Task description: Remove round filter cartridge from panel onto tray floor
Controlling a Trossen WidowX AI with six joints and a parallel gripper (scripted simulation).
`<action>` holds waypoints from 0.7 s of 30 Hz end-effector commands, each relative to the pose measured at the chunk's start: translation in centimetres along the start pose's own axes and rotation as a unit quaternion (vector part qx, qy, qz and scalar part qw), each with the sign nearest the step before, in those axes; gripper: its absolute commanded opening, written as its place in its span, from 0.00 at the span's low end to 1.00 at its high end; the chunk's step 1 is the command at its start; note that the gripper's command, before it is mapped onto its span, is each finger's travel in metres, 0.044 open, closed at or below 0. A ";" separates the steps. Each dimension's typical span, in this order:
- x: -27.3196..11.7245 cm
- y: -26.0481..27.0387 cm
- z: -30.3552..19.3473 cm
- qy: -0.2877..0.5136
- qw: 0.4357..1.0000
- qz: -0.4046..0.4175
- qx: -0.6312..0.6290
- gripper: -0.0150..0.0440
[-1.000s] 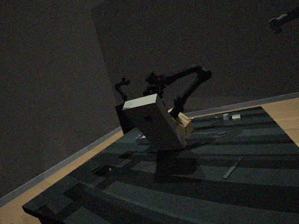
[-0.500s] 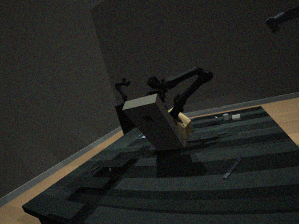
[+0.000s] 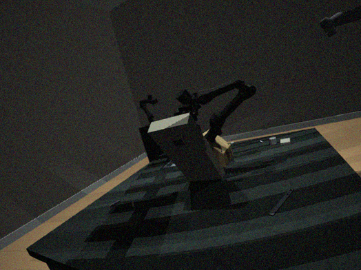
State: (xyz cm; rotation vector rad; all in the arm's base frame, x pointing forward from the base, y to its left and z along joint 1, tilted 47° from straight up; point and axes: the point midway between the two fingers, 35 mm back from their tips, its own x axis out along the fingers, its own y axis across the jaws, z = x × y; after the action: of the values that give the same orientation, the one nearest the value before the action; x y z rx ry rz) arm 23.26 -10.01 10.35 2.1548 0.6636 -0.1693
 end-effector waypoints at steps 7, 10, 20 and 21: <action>-0.7 5.4 0.6 0.000 1.000 0.004 -0.008 0.45; -1.0 5.9 0.7 0.000 1.000 0.004 -0.009 0.54; -5.4 11.7 1.5 -0.002 1.000 0.006 -0.017 0.99; -5.3 11.6 1.4 -0.002 1.000 0.004 -0.023 0.94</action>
State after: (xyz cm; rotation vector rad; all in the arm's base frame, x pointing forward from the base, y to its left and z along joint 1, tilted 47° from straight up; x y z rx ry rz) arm 25.00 -18.79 19.08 2.1166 0.6402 -0.1609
